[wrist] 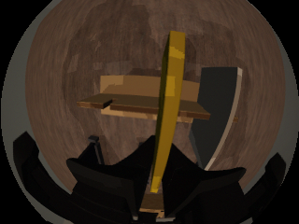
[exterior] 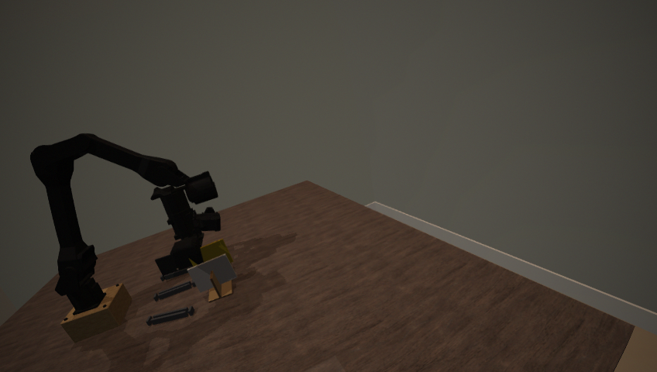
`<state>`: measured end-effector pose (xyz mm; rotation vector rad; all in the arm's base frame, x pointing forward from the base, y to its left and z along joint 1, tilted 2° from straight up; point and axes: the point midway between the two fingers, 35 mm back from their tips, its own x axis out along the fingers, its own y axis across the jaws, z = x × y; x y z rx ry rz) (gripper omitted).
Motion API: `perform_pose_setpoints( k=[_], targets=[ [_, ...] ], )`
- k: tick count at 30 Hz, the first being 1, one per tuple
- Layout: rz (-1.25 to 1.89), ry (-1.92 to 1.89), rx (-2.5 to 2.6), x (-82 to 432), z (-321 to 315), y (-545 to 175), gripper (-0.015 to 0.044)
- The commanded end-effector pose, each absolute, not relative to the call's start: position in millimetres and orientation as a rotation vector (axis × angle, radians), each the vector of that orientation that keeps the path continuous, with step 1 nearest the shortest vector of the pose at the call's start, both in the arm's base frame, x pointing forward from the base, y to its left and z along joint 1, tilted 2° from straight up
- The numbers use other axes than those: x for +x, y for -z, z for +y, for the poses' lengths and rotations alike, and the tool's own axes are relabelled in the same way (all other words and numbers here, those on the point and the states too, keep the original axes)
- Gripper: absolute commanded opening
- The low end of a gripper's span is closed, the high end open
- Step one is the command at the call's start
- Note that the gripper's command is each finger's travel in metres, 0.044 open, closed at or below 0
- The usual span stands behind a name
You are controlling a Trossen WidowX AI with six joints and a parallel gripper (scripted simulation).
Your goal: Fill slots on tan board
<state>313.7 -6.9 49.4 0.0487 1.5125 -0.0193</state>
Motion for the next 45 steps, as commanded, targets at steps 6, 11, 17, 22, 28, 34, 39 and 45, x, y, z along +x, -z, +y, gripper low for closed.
perform_pose_setpoints(
  k=[6,11,17,22,28,34,39,45],
  targets=[
    [1.512,0.023,0.052,314.2,-6.8,-46.1,0.0000],
    [1.512,0.023,0.052,314.4,-6.8,-44.4,0.0000],
    [1.512,0.023,0.052,314.5,-6.8,-42.3,0.0000],
    [1.512,0.023,0.052,314.6,-6.8,-40.6,0.0000],
    [1.512,0.023,0.052,314.7,-6.7,-38.4,0.0000],
    [1.512,0.023,0.052,314.9,-6.7,-36.2,0.0000],
    [1.512,0.023,0.052,315.0,-6.7,-34.4,0.0000],
    [1.512,0.023,0.052,315.1,-6.6,-32.2,0.0000]
  ],
)
